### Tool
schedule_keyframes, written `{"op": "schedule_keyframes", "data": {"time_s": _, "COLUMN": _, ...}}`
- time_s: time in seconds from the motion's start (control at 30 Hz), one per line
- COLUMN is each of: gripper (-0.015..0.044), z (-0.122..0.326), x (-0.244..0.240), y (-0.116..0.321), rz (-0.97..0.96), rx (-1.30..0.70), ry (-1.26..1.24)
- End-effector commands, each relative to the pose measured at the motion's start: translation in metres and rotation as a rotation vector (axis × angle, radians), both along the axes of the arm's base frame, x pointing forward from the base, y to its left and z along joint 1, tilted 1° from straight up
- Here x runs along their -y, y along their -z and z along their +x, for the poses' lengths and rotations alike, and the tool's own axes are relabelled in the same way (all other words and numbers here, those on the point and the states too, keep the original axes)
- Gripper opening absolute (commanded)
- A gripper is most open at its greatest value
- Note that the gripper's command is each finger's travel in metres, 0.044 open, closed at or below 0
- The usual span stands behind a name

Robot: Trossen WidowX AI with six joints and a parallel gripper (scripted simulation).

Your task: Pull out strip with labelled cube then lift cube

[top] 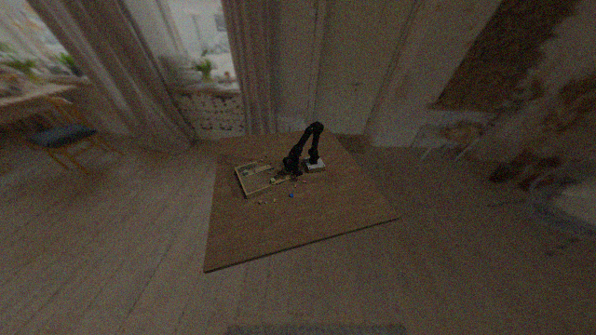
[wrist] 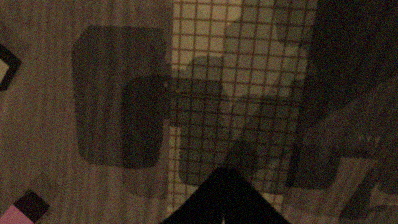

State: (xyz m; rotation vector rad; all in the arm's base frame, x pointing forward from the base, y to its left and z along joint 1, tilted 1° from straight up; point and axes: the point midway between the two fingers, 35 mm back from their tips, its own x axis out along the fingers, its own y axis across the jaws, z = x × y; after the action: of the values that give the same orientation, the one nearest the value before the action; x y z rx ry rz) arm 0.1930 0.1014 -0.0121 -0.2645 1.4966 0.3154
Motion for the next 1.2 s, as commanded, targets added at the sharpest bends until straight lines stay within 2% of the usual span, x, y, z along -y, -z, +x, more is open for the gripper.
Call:
{"op": "schedule_keyframes", "data": {"time_s": 0.0, "gripper": 0.0000, "z": -0.008, "x": 0.004, "y": 0.005, "rz": -0.015, "rx": -0.024, "ry": 0.006}}
{"op": "schedule_keyframes", "data": {"time_s": 0.63, "gripper": 0.0000, "z": -0.008, "x": 0.004, "y": 0.005, "rz": -0.015, "rx": -0.024, "ry": 0.006}}
{"op": "schedule_keyframes", "data": {"time_s": 0.8, "gripper": 0.0000, "z": 0.000, "x": 0.001, "y": -0.040, "rz": -0.014, "rx": -0.021, "ry": 0.006}}
{"op": "schedule_keyframes", "data": {"time_s": 0.9, "gripper": 0.0000, "z": 0.000, "x": 0.001, "y": -0.043, "rz": -0.015, "rx": -0.023, "ry": 0.006}}
{"op": "schedule_keyframes", "data": {"time_s": 1.17, "gripper": 0.0210, "z": 0.032, "x": -0.013, "y": -0.046, "rz": -0.009, "rx": -0.023, "ry": 0.108}}
